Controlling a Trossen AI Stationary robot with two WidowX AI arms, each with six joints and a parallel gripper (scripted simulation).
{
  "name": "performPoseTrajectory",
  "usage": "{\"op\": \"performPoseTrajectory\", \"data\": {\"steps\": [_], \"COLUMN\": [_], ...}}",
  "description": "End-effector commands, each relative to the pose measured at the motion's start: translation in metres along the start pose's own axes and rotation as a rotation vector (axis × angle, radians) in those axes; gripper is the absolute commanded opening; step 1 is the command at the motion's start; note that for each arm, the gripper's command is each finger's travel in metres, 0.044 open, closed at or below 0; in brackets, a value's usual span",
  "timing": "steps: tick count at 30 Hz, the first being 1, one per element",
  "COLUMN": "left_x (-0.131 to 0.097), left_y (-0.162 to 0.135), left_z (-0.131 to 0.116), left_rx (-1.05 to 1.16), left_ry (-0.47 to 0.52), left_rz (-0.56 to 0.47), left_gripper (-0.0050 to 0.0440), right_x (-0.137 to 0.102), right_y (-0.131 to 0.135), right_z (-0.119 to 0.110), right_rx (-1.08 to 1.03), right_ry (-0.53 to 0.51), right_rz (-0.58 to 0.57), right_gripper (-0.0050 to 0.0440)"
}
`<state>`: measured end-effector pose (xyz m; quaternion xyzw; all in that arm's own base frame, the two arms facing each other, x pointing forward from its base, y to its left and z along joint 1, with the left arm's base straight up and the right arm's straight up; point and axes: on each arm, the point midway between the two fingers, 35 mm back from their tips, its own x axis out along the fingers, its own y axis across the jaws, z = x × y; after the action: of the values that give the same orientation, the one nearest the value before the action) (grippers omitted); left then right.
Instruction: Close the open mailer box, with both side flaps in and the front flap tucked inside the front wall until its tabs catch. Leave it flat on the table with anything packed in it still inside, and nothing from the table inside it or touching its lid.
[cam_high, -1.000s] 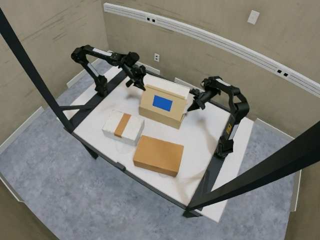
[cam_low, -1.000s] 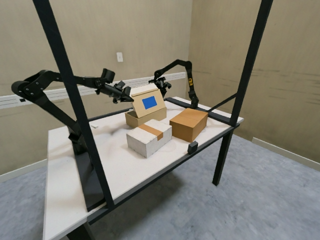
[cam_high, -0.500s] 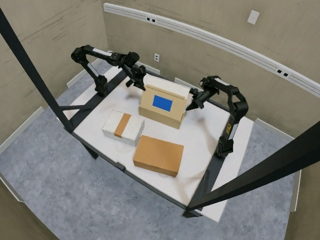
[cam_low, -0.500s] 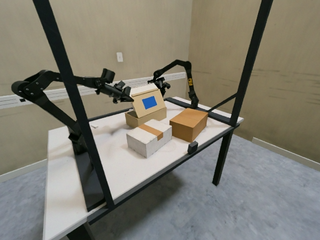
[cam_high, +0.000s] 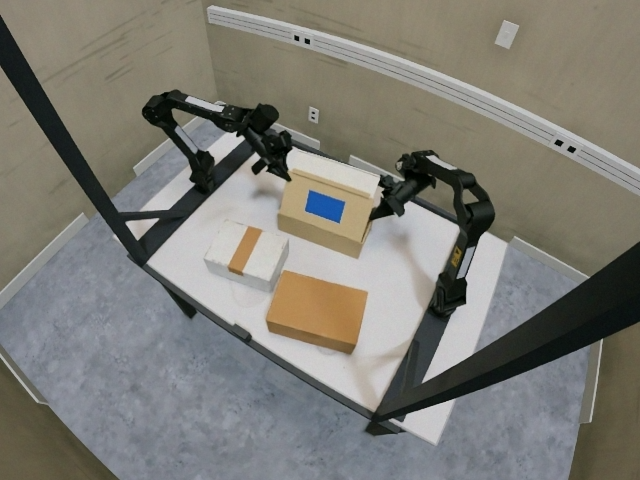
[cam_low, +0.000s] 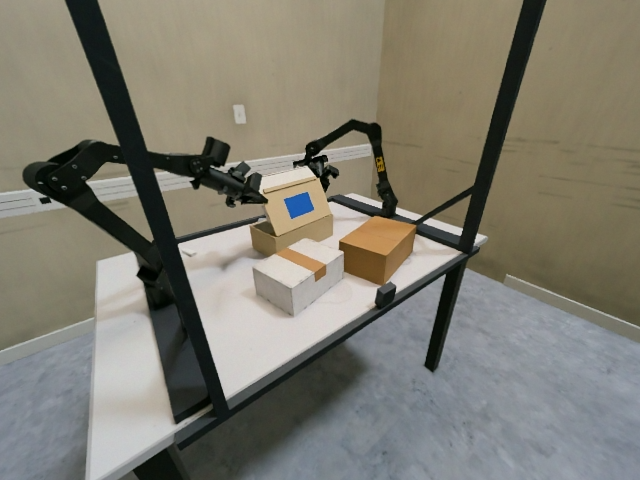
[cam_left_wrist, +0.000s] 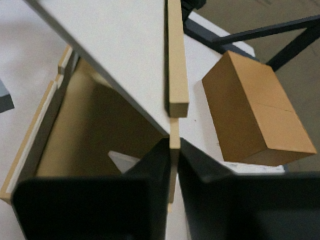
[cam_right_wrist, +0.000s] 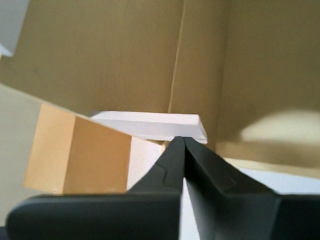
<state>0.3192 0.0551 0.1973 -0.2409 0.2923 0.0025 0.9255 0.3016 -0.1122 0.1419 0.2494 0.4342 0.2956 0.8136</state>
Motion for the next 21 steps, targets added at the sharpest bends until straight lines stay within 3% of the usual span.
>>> {"op": "performPoseTrajectory", "data": {"steps": [1,10,21], "left_x": [-0.005,-0.005,-0.005], "left_y": [-0.002,-0.002,-0.002], "left_z": [0.009,0.009,0.009], "left_rx": [0.011,0.011,0.011], "left_ry": [-0.029,-0.029,-0.029], "left_rz": [0.002,0.002,0.002], "left_gripper": [-0.0050,-0.0050,-0.0050], "right_x": [0.000,0.002,-0.017], "right_y": [0.002,-0.001,0.019], "right_z": [0.011,0.016,-0.017], "right_rx": [-0.033,-0.034,-0.037], "right_ry": [-0.016,-0.016,-0.012], "right_rz": [-0.005,-0.005,-0.013], "right_gripper": [-0.0050,-0.0050,-0.0050]}}
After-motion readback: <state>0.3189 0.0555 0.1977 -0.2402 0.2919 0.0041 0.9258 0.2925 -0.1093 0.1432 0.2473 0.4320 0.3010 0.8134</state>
